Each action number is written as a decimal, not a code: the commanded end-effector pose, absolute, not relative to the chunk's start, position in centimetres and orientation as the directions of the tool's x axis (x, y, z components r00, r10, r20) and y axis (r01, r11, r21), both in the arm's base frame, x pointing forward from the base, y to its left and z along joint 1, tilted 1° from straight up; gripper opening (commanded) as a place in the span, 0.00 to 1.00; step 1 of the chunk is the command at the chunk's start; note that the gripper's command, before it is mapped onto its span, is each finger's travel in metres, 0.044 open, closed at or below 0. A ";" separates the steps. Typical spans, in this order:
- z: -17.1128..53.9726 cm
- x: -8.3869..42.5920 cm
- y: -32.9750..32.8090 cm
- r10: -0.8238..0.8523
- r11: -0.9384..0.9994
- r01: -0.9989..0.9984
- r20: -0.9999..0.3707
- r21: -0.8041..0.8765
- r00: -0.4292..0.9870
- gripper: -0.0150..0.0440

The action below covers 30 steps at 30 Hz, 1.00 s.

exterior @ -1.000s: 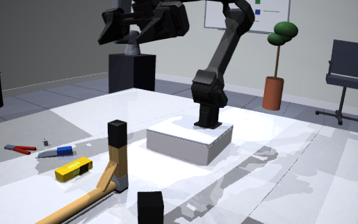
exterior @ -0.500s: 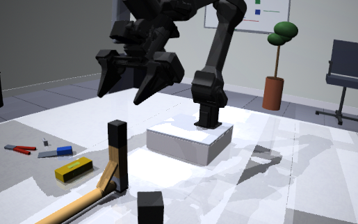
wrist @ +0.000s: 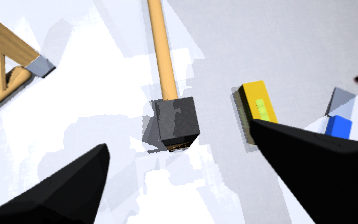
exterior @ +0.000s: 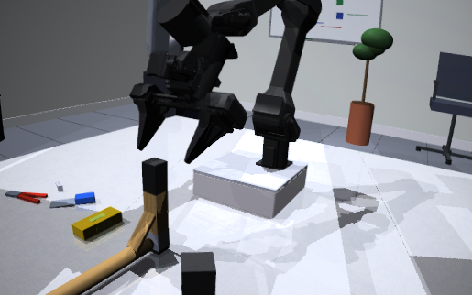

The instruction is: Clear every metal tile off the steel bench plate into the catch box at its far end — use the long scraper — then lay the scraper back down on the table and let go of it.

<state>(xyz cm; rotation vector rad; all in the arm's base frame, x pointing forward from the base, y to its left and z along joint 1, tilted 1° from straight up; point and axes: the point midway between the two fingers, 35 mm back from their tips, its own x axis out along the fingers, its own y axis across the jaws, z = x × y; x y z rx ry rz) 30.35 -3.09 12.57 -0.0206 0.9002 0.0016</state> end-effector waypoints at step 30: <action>12.3 29.1 -3.1 -0.011 1.000 -0.016 -0.780 -0.027 0.625 1.00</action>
